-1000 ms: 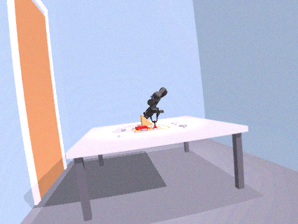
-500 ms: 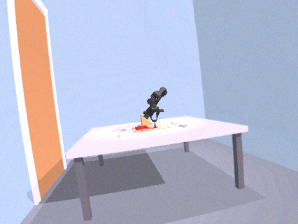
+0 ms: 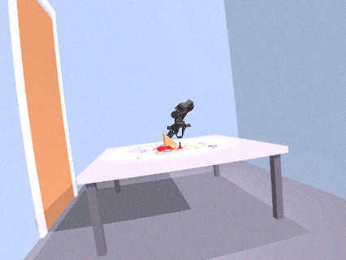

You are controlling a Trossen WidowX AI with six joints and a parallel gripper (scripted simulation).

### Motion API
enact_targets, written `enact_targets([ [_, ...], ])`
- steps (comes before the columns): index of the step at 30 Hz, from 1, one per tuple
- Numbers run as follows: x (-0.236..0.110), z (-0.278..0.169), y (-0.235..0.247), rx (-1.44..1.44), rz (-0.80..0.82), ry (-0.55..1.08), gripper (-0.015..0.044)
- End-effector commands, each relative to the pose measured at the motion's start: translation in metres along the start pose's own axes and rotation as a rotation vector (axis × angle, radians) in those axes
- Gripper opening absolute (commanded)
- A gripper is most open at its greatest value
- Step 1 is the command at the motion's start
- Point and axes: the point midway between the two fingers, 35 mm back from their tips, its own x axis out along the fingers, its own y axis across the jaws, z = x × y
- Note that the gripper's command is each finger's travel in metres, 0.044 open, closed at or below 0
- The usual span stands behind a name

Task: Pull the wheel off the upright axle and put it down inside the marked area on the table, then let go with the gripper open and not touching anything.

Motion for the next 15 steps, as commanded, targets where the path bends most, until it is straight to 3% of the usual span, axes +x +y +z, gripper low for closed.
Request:
enact_targets([
  [1,-0.002,-0.004,0.011,0.000,0.001,-0.004,0.0000],
  [15,-0.006,-0.023,0.047,0.000,-0.001,-0.004,0.0000],
])
